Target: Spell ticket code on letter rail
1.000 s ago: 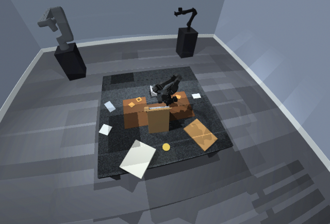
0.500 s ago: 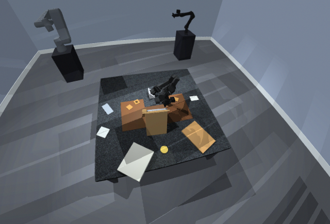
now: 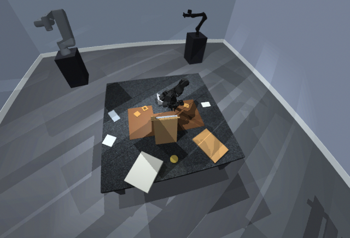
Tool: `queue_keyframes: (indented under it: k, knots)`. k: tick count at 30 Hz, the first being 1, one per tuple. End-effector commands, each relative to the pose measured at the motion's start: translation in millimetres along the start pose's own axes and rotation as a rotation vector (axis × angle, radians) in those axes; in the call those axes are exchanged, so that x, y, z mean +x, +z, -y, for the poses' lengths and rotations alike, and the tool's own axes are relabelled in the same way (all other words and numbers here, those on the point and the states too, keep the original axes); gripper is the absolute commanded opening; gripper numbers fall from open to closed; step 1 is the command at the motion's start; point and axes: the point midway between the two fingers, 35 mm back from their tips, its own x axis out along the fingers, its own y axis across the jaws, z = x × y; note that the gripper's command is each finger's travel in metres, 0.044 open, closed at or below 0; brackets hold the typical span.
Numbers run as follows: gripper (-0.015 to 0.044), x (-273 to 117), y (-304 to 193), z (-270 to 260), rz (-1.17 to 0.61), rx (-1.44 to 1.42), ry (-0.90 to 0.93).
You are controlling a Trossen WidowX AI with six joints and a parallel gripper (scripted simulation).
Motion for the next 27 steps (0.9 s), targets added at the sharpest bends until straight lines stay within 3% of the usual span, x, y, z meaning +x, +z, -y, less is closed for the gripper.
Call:
queue_keyframes:
  k: [1,8,11,27]
  knots:
    - [0.0184,-37.1,-12.4,31.5,0.173,0.015,0.016]
    - [0.0367,-100.8,-53.5,80.1,0.527,0.001,-0.013]
    - [0.044,-112.6,-64.7,88.3,0.602,-0.004,-0.032]
    - [0.044,-112.6,-64.7,88.3,0.602,-0.004,-0.032]
